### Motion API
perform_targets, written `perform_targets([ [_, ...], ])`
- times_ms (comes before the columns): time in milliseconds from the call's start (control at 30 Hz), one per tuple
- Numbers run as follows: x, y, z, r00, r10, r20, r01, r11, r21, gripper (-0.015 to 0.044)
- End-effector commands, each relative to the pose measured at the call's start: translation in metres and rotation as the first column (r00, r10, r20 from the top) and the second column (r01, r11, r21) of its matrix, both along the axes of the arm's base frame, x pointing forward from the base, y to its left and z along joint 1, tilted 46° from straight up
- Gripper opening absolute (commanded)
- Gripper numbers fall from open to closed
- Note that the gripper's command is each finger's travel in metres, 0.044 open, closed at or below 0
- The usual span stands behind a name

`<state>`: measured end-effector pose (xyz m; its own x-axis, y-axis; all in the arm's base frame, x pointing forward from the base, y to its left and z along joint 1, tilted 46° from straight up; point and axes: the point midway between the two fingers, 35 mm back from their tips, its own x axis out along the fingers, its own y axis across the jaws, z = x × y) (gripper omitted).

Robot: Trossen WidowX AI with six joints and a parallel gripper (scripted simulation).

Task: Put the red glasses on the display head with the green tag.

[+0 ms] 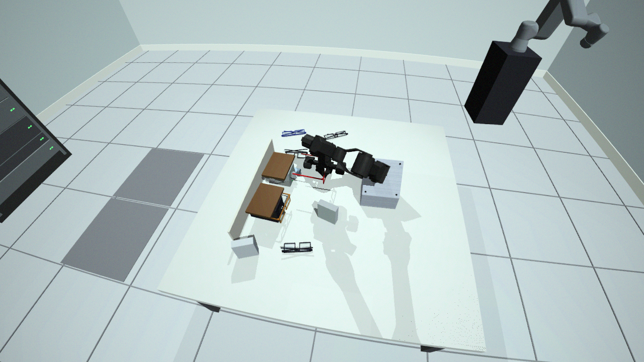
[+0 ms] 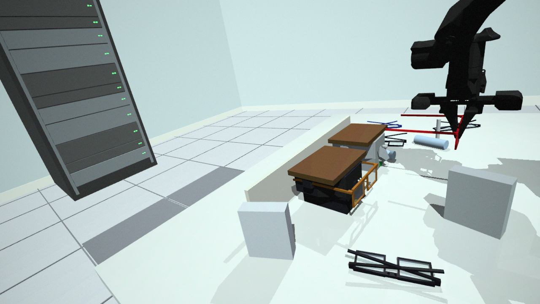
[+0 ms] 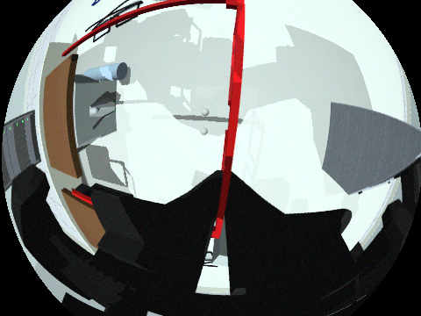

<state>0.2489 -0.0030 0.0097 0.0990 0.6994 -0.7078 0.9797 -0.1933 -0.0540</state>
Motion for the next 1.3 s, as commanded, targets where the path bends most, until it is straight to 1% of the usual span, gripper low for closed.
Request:
perform_targets([
  [0,0.000,0.004,-0.004,1.000,-0.002,0.009,0.002,0.999,0.032,0.0000],
  [500,0.003,0.014,-0.012,1.000,0.008,-0.006,-0.008,1.000,-0.004,0.0000],
  [1267,0.004,0.027,-0.025,1.000,0.007,-0.003,-0.007,1.000,0.013,0.0000],
])
